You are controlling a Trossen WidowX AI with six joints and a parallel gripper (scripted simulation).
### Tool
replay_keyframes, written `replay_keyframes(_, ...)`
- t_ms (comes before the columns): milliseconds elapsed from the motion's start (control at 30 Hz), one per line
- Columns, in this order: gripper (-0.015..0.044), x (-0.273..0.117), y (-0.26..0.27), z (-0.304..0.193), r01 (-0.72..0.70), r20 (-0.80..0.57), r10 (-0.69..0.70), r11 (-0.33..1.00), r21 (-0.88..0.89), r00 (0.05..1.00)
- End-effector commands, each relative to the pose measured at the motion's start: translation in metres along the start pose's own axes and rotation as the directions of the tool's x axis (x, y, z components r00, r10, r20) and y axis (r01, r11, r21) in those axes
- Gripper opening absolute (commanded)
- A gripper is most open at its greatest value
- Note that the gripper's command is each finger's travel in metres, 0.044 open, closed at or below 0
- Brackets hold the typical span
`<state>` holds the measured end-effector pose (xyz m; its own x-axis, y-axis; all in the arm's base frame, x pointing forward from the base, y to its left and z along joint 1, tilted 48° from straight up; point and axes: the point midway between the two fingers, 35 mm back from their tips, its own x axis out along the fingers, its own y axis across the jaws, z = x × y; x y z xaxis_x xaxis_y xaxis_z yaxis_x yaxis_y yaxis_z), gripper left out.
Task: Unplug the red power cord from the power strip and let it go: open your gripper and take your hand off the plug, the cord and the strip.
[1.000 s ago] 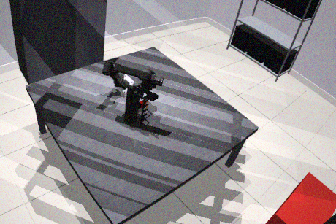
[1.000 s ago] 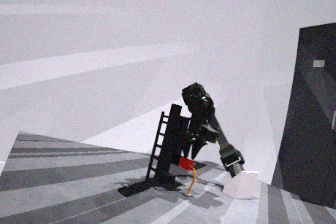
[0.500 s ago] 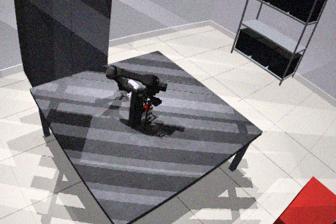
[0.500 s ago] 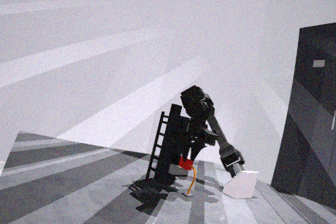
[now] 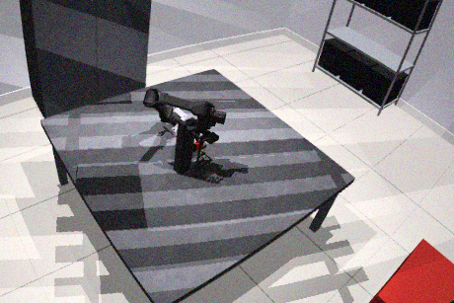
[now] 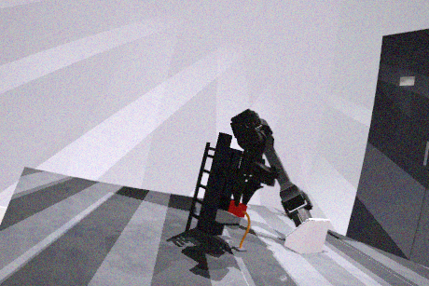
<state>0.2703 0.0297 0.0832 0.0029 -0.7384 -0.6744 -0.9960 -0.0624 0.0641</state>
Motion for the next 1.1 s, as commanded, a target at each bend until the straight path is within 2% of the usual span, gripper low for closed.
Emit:
replay_keyframes(0, 0.0, 0.0, 0.0, 0.003, -0.002, 0.0, 0.002, 1.0, -0.002, 1.0)
replay_keyframes(633, 0.0, -0.001, -0.002, 0.033, -0.001, 0.003, 0.001, 1.0, -0.004, 1.0)
replay_keyframes(1067, 0.0341, -0.001, -0.001, 0.025, -0.003, -0.004, 0.003, 1.0, -0.005, 1.0)
